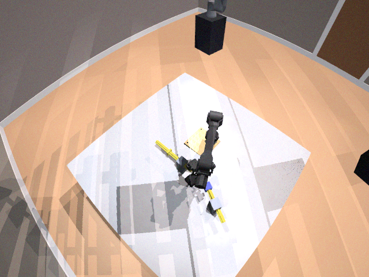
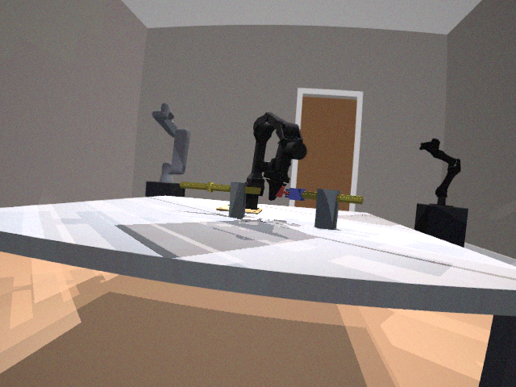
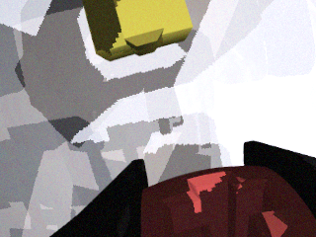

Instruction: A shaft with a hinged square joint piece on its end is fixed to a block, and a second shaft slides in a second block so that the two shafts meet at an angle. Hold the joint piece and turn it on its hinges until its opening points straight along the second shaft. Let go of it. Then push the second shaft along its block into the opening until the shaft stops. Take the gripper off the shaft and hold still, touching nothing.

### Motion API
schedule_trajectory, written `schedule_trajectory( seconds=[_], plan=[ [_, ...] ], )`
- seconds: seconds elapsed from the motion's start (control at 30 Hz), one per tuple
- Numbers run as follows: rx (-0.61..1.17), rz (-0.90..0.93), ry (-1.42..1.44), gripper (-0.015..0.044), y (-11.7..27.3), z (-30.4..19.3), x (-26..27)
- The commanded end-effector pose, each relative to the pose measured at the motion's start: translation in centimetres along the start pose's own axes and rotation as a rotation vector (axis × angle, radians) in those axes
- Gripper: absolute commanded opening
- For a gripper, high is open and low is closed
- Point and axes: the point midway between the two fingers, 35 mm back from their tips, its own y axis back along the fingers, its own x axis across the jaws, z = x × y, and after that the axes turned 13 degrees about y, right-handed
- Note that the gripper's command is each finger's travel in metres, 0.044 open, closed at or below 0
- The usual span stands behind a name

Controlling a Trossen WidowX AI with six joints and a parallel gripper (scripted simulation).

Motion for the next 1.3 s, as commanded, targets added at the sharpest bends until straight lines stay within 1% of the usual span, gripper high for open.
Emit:
schedule_trajectory(
  seconds=[0.0, 0.67, 0.7, 0.73, 0.9, 1.07, 1.1, 1.27],
  plan=[
    [0.003, -0.001, 0.005, 0.0182, -0.06, -0.07, 0.02],
    [0.003, -0.001, 0.005, 0.0182, -0.06, -0.07, 0.02],
    [0.0, 0.0, 0.0, 0.0156, 0.0, 0.0, 0.0],
    [0.0, 0.0, 0.0, 0.0147, 0.0, 0.0, 0.0],
    [0.0, 0.0, 0.0, 0.0147, 0.0, 0.0, 0.0],
    [0.0, 0.0, 0.0, 0.0016, 0.0, 0.0, 0.0],
    [0.0, 0.0, 0.0, 0.0, 0.0, 0.0, 0.0],
    [0.003, 0.001, 0.002, 0.0, -0.02, 0.0, 0.01]
  ],
)
